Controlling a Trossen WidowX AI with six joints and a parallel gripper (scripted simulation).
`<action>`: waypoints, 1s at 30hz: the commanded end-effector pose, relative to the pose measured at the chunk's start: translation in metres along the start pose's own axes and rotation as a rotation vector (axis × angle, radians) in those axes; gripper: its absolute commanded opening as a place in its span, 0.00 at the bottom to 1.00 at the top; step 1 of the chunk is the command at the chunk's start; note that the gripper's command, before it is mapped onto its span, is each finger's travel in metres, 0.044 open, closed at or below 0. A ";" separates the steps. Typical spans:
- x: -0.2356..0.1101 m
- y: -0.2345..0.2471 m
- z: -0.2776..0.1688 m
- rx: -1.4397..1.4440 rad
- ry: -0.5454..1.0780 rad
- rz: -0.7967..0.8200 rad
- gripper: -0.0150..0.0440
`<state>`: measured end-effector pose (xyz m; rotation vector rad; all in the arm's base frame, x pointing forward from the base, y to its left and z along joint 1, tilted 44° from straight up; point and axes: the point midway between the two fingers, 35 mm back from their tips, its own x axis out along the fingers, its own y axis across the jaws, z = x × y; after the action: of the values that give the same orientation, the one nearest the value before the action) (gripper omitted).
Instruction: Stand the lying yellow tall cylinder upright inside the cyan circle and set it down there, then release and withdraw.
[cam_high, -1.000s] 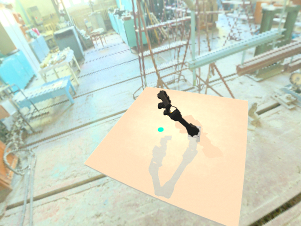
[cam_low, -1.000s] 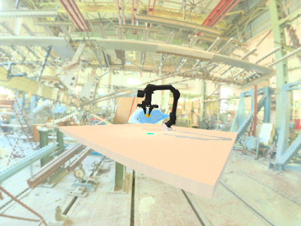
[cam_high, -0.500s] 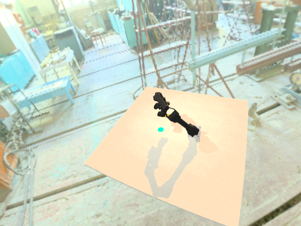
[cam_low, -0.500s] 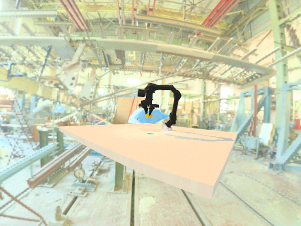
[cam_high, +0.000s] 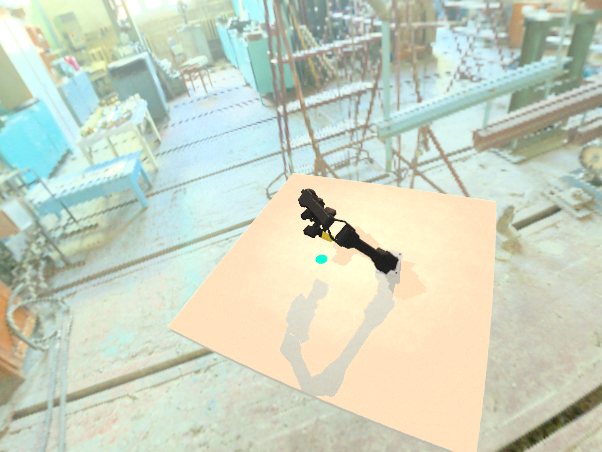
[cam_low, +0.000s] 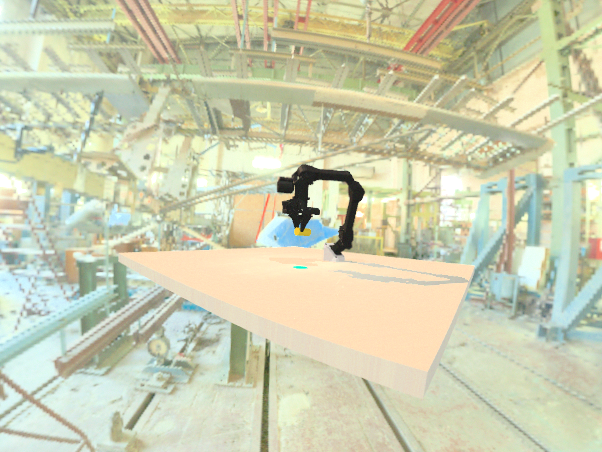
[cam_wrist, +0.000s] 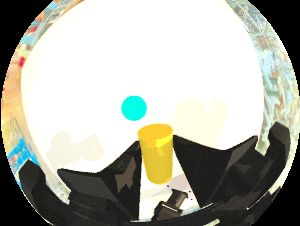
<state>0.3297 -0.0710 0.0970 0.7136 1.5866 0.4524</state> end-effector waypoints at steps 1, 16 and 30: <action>0.000 0.011 0.003 0.064 -0.001 0.008 0.43; 0.004 0.027 0.007 0.173 -0.011 -0.007 0.43; 0.012 0.023 0.008 0.159 -0.061 -0.074 0.43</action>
<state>0.3423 -0.0478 0.1043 0.7924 1.6006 0.2665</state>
